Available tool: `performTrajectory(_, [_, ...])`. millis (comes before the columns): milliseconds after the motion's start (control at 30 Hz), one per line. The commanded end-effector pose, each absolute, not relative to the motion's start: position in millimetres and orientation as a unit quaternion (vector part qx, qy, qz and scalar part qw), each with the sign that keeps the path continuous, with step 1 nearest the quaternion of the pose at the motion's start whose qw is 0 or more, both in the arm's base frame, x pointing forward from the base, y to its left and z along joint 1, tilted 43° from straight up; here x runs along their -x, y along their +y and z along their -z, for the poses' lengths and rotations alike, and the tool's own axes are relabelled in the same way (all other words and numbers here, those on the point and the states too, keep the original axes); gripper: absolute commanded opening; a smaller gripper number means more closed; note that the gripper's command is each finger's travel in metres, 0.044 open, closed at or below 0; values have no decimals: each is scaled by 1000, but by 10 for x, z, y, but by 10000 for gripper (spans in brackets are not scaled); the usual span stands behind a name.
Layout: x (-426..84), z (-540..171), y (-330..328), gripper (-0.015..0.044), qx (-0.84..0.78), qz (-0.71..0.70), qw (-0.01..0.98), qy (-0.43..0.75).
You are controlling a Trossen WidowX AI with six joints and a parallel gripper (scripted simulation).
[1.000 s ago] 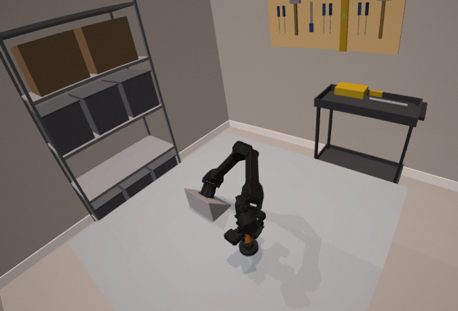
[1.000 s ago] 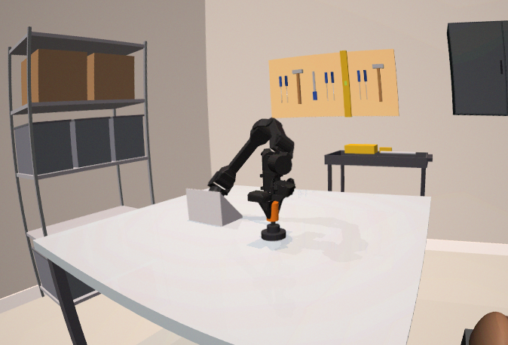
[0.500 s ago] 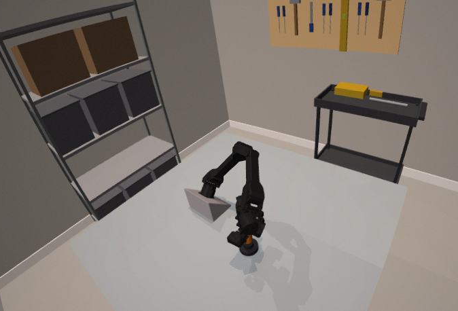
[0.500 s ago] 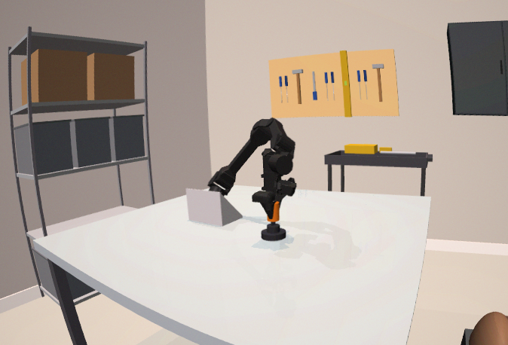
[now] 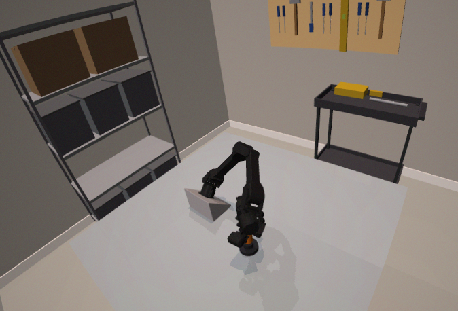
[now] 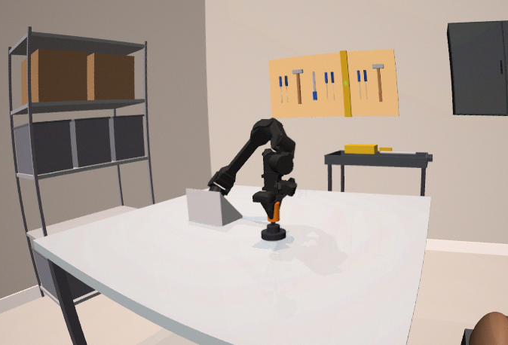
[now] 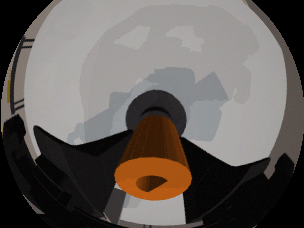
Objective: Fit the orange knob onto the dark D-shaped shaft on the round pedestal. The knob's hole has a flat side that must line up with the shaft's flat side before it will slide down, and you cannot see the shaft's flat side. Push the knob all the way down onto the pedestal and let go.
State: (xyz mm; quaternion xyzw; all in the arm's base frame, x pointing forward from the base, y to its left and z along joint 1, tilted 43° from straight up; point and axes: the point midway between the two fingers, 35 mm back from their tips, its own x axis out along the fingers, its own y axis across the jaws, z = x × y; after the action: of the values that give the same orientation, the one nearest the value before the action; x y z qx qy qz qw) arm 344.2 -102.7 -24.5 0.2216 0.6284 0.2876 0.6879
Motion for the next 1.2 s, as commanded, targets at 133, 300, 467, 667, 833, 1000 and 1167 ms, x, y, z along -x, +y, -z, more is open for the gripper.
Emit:
performTrajectory(133, [-3435, 212, -1055, 0, -200, -306, 696, 617])
performTrajectory(300, [-3410, 217, -1041, 0, -146, -353, 710, 592])
performTrajectory(467, [-3394, 237, -1018, 0, -146, -353, 710, 592])
performTrajectory(667, [-3365, 241, -1001, 0, -146, -353, 710, 592])
performTrajectory(833, [-3372, 240, -1003, 0, -146, -353, 710, 592])
performTrajectory(1000, [-3385, 242, -1008, 0, -146, -353, 710, 592])
performTrajectory(1167, [-3390, 245, -1012, 0, -146, -353, 710, 592])
